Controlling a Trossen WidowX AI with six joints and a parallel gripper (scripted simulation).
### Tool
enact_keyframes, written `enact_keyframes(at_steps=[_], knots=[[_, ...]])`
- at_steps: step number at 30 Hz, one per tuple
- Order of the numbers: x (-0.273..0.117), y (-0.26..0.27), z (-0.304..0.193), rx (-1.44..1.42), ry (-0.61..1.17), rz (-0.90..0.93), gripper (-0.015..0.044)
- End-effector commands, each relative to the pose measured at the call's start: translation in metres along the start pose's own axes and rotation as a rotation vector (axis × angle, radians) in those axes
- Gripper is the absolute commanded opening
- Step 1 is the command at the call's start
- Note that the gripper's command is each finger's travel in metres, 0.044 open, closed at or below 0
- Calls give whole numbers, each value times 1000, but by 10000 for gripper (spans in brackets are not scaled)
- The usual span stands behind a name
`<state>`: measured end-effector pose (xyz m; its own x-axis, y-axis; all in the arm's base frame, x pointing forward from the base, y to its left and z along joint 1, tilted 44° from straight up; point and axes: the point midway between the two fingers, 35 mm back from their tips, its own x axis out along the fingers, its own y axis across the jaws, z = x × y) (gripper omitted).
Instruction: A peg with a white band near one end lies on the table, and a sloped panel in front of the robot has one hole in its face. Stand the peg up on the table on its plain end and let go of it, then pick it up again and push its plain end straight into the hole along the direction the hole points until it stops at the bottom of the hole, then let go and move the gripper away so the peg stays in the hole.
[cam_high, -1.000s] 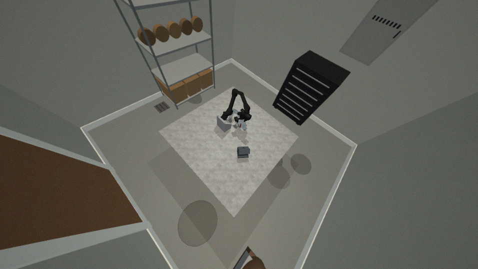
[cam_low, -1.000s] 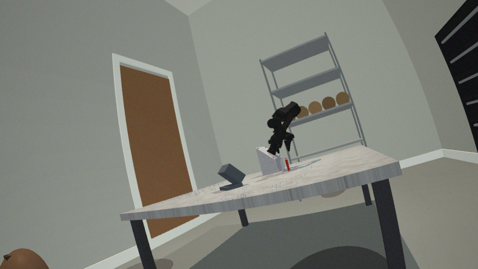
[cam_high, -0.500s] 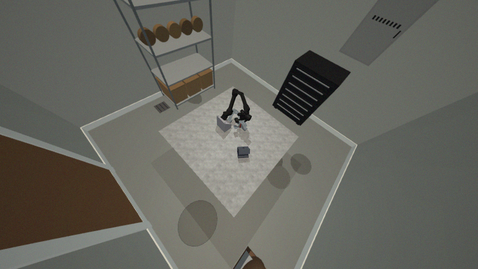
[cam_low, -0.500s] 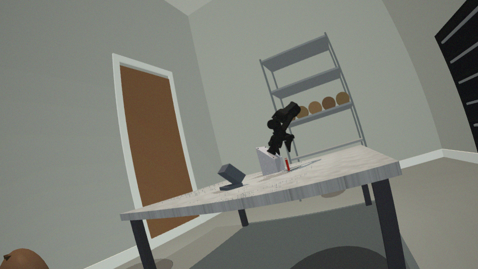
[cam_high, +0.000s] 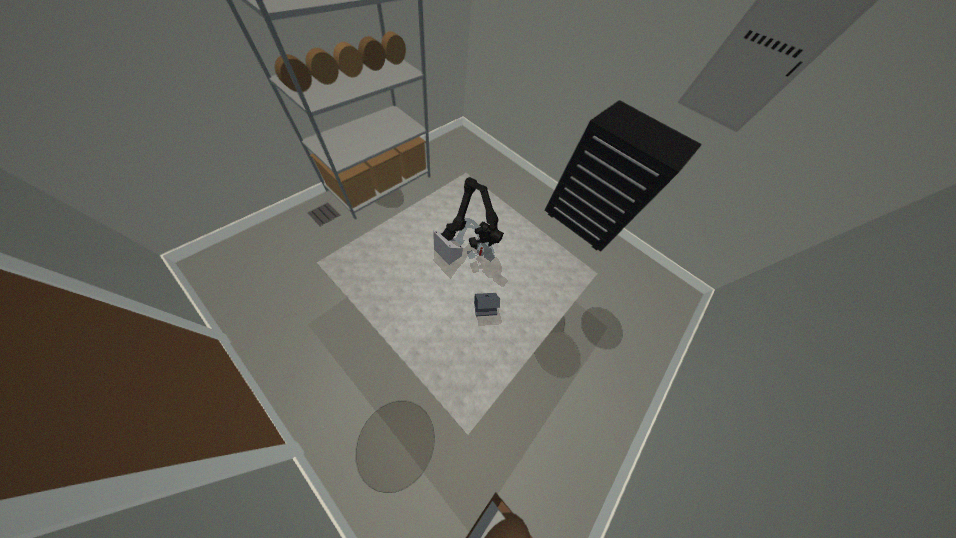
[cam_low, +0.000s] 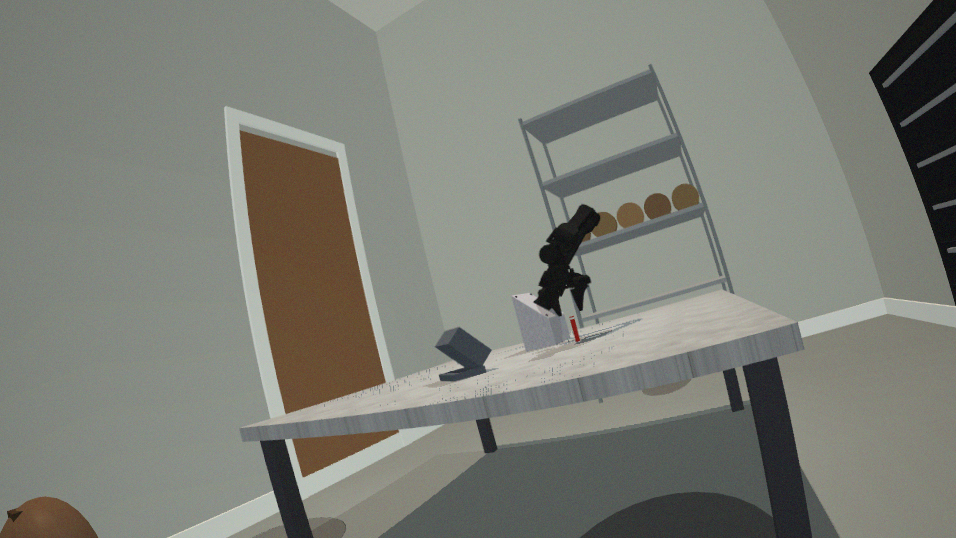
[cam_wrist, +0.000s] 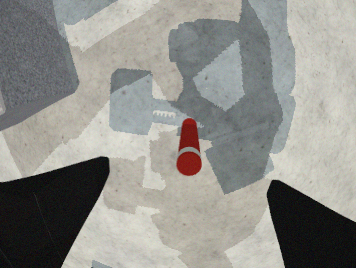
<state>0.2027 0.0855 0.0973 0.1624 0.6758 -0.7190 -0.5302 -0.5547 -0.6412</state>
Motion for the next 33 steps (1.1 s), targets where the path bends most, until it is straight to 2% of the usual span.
enact_keyframes(at_steps=[1,31,33], knots=[[7,2,0,6,-3,7,440],[52,2,3,7,-5,0,440],[49,0,3,0,-5,-5,387]])
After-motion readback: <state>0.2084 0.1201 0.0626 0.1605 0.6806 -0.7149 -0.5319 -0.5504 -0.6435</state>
